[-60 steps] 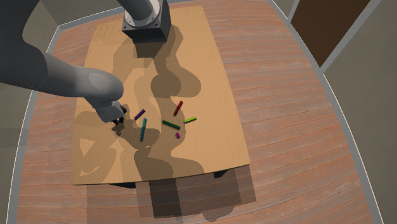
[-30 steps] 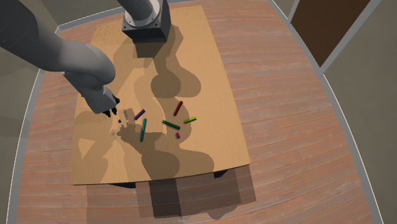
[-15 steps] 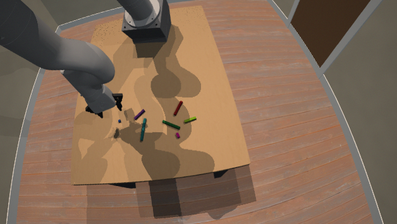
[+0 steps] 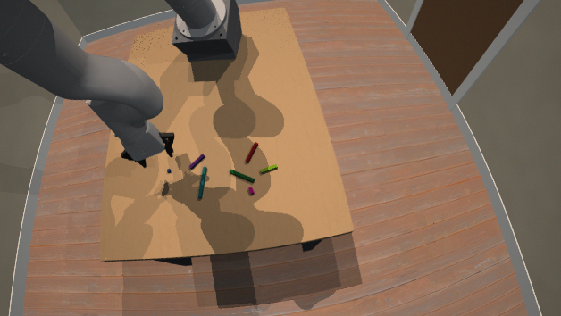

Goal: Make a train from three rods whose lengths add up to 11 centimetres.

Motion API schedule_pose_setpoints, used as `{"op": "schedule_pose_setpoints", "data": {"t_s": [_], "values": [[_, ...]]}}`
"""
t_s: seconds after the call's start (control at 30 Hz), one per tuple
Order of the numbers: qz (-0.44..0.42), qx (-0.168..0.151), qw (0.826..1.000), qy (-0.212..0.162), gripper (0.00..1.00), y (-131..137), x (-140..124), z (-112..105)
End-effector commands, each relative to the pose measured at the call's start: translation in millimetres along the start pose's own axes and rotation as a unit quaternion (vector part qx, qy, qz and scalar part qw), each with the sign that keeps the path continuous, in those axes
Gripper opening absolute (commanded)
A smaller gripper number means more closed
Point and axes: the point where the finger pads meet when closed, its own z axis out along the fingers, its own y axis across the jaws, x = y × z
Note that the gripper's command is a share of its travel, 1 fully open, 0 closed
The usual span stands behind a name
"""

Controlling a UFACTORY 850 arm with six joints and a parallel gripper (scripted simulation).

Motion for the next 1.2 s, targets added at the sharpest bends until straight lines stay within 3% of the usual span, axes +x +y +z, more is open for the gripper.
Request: {"op": "schedule_pose_setpoints", "data": {"t_s": [0.0, 0.3, 0.4, 0.47, 0.9, 0.97, 1.17], "values": [[-0.003, 0.005, 1.0, -0.004, 1.0, 8, -16, 4], [-0.012, 0.018, 1.0, -0.014, 1.0, 55, -74, 18], [-0.013, 0.018, 1.0, -0.015, 1.0, 60, -79, 19], [-0.015, 0.02, 1.0, -0.016, 1.0, 82, -97, 22], [-0.022, 0.014, 1.0, -0.01, 1.0, 164, -139, 27], [-0.022, 0.014, 1.0, -0.01, 1.0, 164, -139, 27], [-0.026, 0.004, 1.0, -0.003, 1.0, 215, -153, 25]]}}
